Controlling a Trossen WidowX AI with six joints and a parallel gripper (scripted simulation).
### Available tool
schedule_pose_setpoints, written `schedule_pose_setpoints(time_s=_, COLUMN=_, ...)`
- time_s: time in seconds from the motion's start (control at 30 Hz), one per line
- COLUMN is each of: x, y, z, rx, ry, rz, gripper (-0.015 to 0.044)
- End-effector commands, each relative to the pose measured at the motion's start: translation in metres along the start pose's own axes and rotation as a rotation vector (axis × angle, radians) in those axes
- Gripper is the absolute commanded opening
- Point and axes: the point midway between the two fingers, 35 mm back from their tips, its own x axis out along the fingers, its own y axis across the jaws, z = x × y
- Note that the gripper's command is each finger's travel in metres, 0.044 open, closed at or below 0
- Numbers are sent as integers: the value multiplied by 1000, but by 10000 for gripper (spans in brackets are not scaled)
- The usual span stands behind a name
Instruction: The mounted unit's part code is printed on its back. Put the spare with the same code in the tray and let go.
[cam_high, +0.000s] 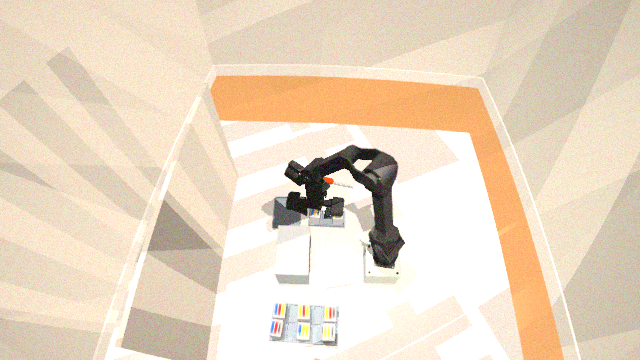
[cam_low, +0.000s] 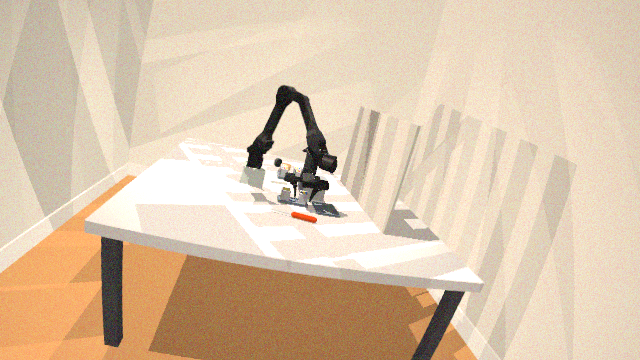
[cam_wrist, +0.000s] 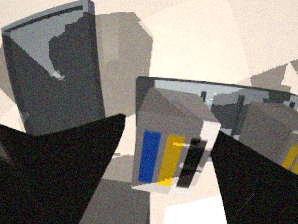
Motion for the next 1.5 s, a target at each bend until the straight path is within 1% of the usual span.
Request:
schedule_pose_setpoints(time_s=0.0, x=1, y=-1, z=-1, rx=-7, ry=1, rz=-4, gripper=300)
schedule_pose_setpoints(time_s=0.03, x=1, y=-1, z=-1, rx=-7, ry=1, rz=-4, gripper=300)
schedule_pose_setpoints(time_s=0.23, x=0, y=0, z=0, rx=0, ry=0, rz=0, gripper=142)
schedule_pose_setpoints(time_s=0.4, x=0, y=0, z=0, rx=0, ry=0, rz=0, gripper=109)
schedule_pose_setpoints(time_s=0.53, x=0, y=0, z=0, rx=0, ry=0, rz=0, gripper=4)
schedule_pose_setpoints(time_s=0.83, x=-1, y=0, z=0, rx=0, ry=0, rz=0, gripper=0)
schedule_pose_setpoints(time_s=0.9, x=-11, y=1, z=1, rx=-1, ry=0, rz=0, gripper=0)
schedule_pose_setpoints(time_s=1.17, x=-74, y=0, z=0, rx=-6, ry=1, rz=-3, gripper=0)
schedule_pose_setpoints(time_s=1.23, x=-79, y=-1, z=0, rx=-7, ry=1, rz=-4, gripper=0)
schedule_pose_setpoints(time_s=1.47, x=-79, y=0, z=0, rx=-2, ry=0, rz=-6, gripper=0)
